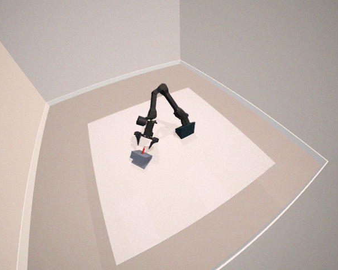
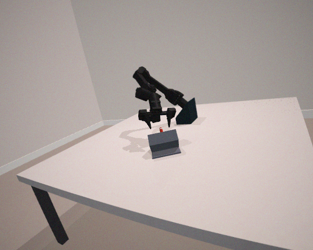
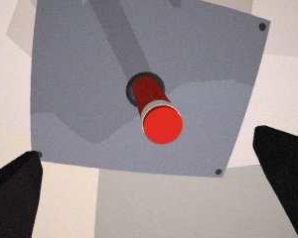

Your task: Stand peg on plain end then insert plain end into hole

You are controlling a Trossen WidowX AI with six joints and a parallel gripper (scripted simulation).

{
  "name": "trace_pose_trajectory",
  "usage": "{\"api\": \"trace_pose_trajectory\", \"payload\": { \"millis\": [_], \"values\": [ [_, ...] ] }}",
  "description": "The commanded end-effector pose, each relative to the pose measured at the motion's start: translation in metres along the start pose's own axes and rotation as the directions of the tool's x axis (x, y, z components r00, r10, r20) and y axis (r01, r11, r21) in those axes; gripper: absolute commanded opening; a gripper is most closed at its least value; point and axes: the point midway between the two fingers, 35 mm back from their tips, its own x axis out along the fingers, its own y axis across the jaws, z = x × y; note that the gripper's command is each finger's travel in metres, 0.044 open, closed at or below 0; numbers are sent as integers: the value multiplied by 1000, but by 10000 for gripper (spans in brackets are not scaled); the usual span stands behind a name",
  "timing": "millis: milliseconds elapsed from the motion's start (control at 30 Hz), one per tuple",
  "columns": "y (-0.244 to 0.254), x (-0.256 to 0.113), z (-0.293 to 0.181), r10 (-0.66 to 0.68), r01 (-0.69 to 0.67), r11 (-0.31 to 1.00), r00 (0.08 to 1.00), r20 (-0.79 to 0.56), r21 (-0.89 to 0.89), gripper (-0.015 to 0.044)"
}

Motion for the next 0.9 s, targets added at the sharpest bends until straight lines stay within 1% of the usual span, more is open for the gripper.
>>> {"api": "trace_pose_trajectory", "payload": {
  "millis": [0,867],
  "values": [
    [0,-6,0,0,0,1000,1000,2,2,440],
    [1,-37,-2,0,0,1000,1000,-1,1,440]
  ]
}}
